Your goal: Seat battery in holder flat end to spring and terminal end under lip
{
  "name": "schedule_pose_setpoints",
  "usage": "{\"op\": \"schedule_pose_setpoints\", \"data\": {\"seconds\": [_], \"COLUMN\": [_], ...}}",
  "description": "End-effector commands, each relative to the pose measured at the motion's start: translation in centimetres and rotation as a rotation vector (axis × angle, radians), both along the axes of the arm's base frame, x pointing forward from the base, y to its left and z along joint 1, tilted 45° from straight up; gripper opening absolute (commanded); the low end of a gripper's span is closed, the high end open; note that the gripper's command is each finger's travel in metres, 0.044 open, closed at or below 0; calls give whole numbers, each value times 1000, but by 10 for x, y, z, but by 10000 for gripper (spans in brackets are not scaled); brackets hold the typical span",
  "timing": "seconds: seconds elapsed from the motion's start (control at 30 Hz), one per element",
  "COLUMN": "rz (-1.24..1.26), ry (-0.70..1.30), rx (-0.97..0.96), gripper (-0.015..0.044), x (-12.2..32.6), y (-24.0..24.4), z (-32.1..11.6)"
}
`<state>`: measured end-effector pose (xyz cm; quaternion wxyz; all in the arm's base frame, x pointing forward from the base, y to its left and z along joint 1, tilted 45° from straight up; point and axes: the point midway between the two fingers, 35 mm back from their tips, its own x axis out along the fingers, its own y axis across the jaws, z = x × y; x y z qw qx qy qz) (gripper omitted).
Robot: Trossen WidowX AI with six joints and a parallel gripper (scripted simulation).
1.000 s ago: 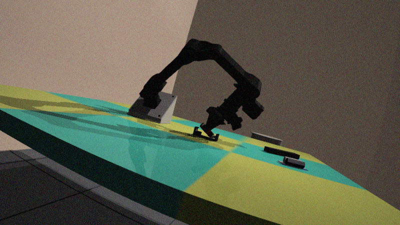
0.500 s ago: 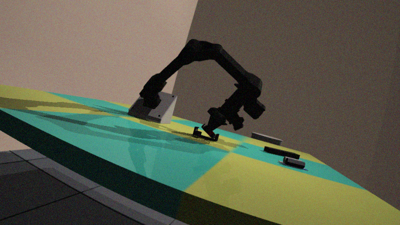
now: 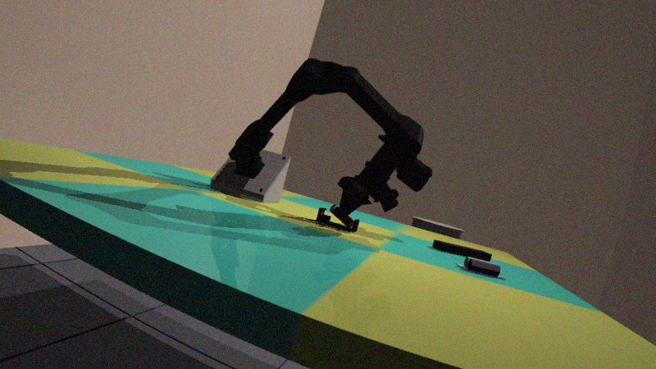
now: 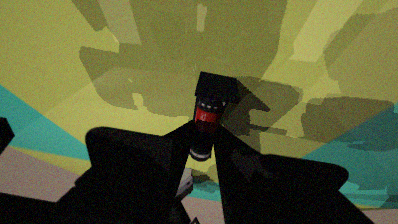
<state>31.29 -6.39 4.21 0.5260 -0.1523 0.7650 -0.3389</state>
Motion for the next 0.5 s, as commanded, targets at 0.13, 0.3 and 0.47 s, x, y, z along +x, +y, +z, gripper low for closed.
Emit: {"op": "schedule_pose_setpoints", "data": {"seconds": [0.13, 0.3, 0.47], "rz": [34, 51, 68], "ry": [-34, -51, -68], "rx": [-5, -5, -4], "gripper": [67, 67, 67], "x": [1, 1, 0], "y": [-1, -2, -2], "z": [-3, -3, -4]}}
